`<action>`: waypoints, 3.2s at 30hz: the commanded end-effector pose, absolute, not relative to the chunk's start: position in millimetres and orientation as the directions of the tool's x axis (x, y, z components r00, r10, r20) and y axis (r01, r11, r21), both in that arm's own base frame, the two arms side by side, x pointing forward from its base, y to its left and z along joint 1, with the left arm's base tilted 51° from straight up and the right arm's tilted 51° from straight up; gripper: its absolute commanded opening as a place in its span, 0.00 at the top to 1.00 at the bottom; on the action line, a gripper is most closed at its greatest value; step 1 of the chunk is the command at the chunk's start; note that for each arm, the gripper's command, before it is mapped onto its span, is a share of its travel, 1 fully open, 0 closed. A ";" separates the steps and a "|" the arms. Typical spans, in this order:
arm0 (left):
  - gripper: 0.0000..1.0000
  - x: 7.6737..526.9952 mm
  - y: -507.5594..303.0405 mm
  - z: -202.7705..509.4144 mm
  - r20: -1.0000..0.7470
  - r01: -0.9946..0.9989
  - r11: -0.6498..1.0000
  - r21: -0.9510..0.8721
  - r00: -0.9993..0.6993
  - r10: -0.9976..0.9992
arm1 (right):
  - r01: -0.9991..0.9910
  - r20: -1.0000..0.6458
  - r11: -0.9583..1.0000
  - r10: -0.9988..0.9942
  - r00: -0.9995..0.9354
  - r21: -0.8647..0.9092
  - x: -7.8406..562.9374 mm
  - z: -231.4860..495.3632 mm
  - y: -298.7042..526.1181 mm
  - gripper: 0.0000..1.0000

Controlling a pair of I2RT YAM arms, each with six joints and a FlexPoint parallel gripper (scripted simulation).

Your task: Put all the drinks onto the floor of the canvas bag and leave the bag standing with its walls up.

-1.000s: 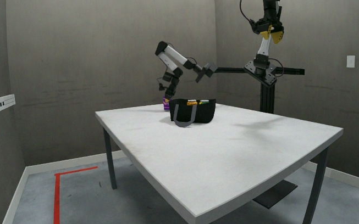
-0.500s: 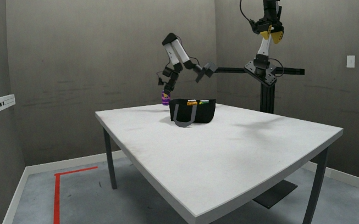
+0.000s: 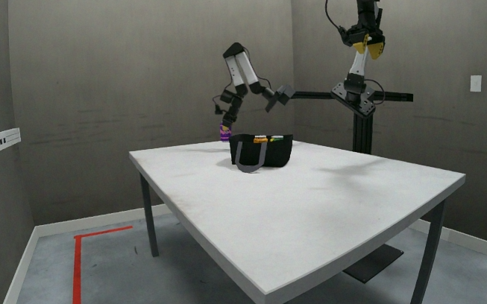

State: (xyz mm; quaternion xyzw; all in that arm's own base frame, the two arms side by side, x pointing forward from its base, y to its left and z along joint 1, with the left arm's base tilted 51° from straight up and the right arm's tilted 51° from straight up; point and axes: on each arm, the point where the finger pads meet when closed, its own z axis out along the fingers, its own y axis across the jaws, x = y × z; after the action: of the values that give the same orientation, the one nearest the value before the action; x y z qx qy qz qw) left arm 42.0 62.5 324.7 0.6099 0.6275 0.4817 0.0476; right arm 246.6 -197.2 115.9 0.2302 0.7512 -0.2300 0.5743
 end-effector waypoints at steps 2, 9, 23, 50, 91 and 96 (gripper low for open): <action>0.14 34.5 57.8 332.7 0.531 0.698 -0.219 0.682 -0.265 0.805 | 0.612 -0.981 0.788 0.052 -0.189 -0.076 249.2 130.6 -198.8 0.33; 0.14 34.5 57.8 332.7 0.531 0.698 -0.219 0.682 -0.265 0.805 | 0.610 -0.972 0.789 0.077 -0.220 -0.075 238.6 136.9 -187.5 0.33; 0.14 34.5 57.8 332.7 0.531 0.698 -0.219 0.682 -0.265 0.805 | 0.610 -0.971 0.789 0.080 -0.224 -0.075 220.7 157.2 -172.1 0.33; 0.14 34.5 57.8 332.7 0.531 0.698 -0.219 0.682 -0.265 0.805 | 0.610 -0.975 0.788 0.070 -0.210 -0.075 215.6 163.5 -167.8 0.33; 0.14 34.5 57.8 332.7 0.531 0.698 -0.219 0.682 -0.265 0.805 | 0.602 -0.981 0.795 0.049 -0.189 -0.077 191.9 188.1 -146.0 0.33; 0.14 34.5 57.8 332.7 0.531 0.698 -0.219 0.682 -0.265 0.805 | 0.604 -0.981 0.794 0.049 -0.190 -0.077 191.7 184.4 -146.5 0.33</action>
State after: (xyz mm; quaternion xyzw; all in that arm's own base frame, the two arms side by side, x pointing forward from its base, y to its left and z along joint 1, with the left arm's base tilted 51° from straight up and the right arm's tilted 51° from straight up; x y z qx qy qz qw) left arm 41.9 62.5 324.6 0.6099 0.6275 0.4816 0.0475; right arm 188.1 -145.9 179.9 0.2281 0.7452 -0.2313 0.5823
